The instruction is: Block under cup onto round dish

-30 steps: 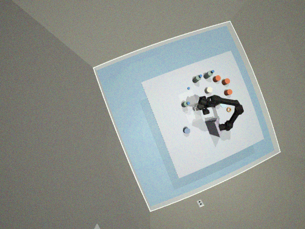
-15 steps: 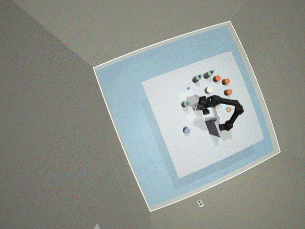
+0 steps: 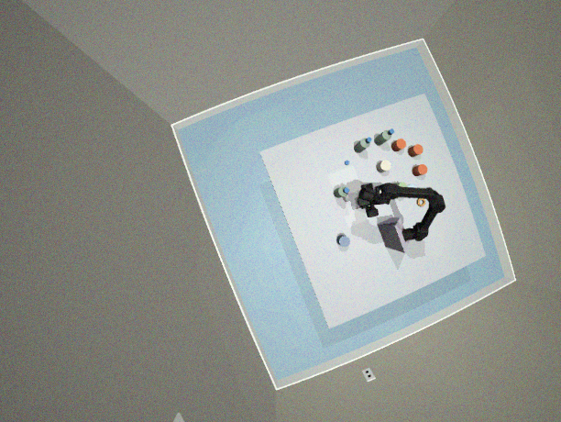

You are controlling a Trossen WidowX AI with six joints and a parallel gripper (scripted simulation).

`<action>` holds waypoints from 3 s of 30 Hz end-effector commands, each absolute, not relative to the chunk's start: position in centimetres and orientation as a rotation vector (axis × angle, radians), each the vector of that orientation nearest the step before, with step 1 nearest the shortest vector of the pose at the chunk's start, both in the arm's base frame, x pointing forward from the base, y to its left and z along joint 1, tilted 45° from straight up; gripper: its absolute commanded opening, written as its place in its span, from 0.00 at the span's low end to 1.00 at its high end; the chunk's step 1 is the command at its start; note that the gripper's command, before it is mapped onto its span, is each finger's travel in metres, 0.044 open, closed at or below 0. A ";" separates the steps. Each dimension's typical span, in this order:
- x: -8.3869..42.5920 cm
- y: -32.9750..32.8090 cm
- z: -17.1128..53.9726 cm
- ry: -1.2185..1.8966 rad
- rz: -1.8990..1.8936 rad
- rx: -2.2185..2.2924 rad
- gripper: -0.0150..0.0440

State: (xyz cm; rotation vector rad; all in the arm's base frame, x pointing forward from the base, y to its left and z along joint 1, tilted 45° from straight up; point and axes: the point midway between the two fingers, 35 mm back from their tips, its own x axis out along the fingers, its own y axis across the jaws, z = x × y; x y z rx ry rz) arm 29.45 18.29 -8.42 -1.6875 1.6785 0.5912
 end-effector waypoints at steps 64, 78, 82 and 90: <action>21.8 17.7 -17.5 1.695 0.606 -1.698 1.00; 28.5 16.4 -10.2 1.678 0.339 -1.462 0.69; 30.0 15.4 -8.2 1.676 0.276 -1.421 0.69; 31.5 13.8 -5.9 1.679 0.202 -1.389 0.69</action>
